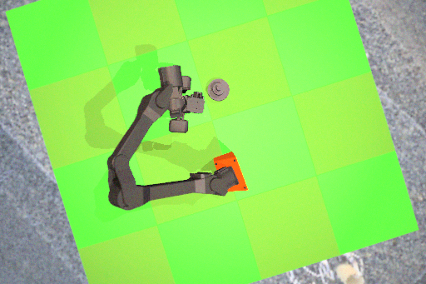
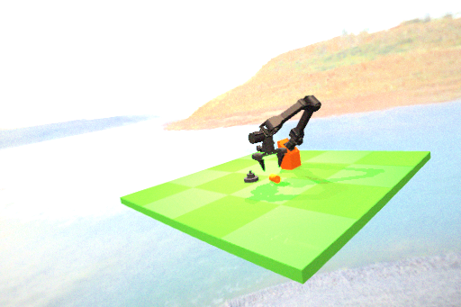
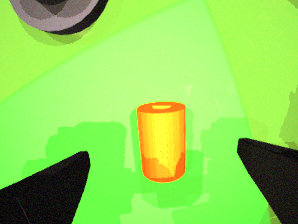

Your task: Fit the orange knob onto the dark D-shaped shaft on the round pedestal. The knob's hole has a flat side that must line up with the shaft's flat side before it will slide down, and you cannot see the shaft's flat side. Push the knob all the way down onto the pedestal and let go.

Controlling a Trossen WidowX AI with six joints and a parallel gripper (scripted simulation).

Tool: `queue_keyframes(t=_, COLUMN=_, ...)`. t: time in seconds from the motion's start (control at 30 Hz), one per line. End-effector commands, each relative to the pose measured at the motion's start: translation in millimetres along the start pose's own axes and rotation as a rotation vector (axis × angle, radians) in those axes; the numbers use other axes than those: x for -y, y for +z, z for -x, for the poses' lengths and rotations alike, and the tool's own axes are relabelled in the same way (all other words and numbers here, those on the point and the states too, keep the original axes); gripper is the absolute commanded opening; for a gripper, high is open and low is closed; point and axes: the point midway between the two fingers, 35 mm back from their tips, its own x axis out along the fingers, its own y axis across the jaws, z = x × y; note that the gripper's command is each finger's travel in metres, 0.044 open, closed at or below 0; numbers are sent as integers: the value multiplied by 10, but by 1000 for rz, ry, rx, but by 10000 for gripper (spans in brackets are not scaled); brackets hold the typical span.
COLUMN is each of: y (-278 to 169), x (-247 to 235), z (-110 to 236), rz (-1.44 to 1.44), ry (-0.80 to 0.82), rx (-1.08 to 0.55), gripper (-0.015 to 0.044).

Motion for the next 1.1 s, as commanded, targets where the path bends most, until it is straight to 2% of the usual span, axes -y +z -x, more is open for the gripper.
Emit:
queue_keyframes(t=0.0, y=7, x=23, z=-124, rz=-10, ry=-10, rx=-3, gripper=440)
queue_keyframes(t=1.07, y=1, x=30, z=-579, rz=-11, ry=-12, rx=-5, gripper=440)
